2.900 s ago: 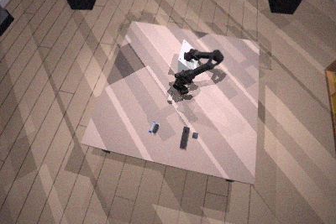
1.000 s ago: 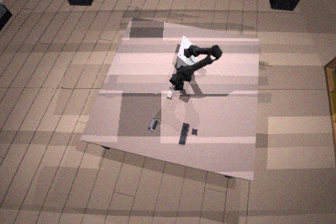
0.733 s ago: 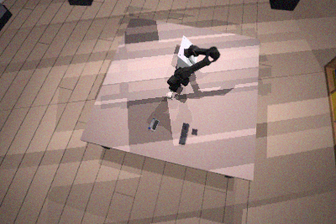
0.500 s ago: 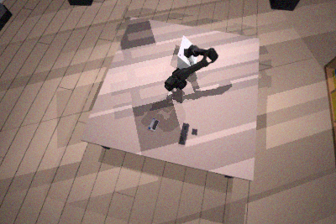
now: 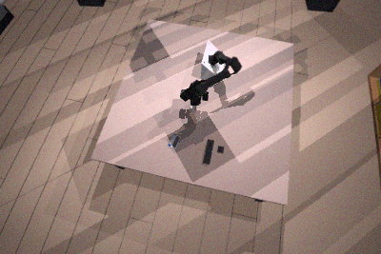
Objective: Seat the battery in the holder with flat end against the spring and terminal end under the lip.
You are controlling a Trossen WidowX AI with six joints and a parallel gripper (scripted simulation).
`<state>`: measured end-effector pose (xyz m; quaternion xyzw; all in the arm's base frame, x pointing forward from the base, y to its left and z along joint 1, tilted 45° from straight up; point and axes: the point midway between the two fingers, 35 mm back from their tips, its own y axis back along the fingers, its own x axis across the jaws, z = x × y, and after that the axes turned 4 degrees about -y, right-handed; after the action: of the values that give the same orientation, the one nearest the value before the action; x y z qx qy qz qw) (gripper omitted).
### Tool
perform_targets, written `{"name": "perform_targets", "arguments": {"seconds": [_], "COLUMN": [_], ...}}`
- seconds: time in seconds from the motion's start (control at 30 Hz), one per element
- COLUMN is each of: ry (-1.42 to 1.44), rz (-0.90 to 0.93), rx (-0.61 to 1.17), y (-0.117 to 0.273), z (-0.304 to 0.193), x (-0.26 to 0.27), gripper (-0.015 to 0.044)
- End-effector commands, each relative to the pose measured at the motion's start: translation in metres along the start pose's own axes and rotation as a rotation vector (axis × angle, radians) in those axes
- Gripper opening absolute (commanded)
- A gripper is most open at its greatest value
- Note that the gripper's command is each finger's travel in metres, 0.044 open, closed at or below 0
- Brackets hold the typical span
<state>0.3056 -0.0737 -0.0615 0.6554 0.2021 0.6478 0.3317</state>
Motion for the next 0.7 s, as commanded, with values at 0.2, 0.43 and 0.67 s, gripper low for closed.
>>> {"name": "perform_targets", "arguments": {"seconds": [0.2, 0.43, 0.67], "ry": [-0.180, -0.180, -0.176], "rz": [0.003, -0.011, -0.020], "rx": [-0.009, -0.079, -0.155], "y": [0.005, -0.009, -0.022], "z": [0.009, 0.012, 0.014], "x": [-0.009, -0.013, -0.014], "gripper": [0.0081, 0.0081, 0.0081]}}
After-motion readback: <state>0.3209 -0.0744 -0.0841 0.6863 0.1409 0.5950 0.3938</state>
